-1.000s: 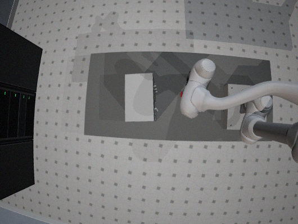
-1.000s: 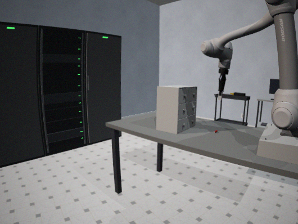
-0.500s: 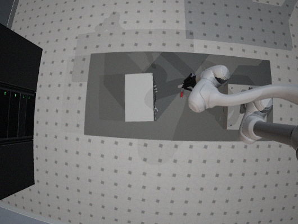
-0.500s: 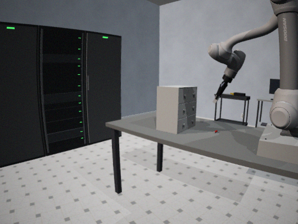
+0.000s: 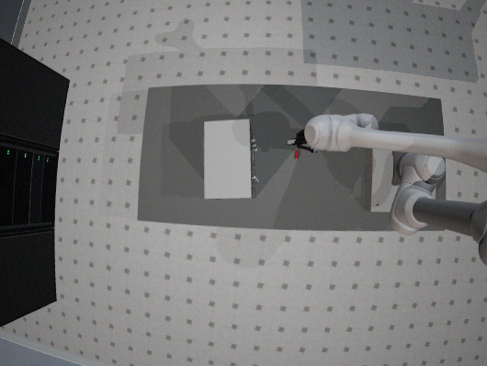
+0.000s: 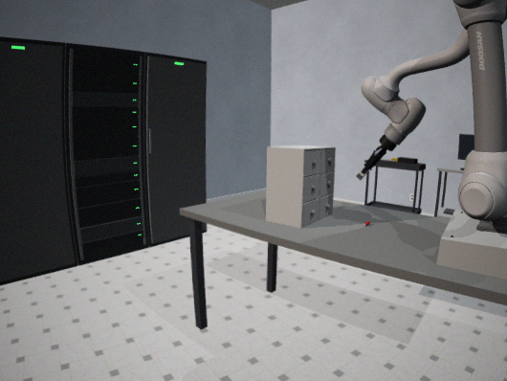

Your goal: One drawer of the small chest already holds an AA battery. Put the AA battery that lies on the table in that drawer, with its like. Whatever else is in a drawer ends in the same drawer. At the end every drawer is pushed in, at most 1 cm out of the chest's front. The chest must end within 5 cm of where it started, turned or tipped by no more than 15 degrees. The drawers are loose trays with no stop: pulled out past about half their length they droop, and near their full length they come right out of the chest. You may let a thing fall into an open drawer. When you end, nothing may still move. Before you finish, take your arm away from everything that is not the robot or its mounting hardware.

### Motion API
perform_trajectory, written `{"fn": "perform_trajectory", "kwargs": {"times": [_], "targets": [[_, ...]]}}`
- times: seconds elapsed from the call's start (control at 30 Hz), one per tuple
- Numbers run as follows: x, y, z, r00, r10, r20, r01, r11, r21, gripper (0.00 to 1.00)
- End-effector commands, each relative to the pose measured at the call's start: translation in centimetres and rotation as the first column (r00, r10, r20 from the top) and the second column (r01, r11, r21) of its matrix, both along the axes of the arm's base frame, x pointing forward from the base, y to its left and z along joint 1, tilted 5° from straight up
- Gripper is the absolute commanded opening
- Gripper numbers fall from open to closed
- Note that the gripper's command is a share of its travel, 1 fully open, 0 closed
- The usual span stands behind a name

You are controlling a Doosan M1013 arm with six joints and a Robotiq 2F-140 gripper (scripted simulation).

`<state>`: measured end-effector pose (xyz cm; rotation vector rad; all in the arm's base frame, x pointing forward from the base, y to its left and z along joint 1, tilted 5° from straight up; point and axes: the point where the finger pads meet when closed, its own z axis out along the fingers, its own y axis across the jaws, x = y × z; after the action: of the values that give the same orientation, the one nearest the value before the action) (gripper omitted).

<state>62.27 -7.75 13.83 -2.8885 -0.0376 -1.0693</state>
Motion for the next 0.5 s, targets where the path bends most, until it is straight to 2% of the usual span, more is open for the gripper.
{"fn": "perform_trajectory", "kwargs": {"times": [0.0,0.37,0.47], "targets": [[0.5,0.1,-0.4,0.993,0.021,0.120,-0.024,0.999,0.025,0.00],[2.3,0.4,-2.0,0.946,0.004,0.323,-0.016,0.999,0.037,0.00],[2.6,0.4,-2.2,0.938,0.001,0.347,-0.014,0.999,0.037,0.00]]}}
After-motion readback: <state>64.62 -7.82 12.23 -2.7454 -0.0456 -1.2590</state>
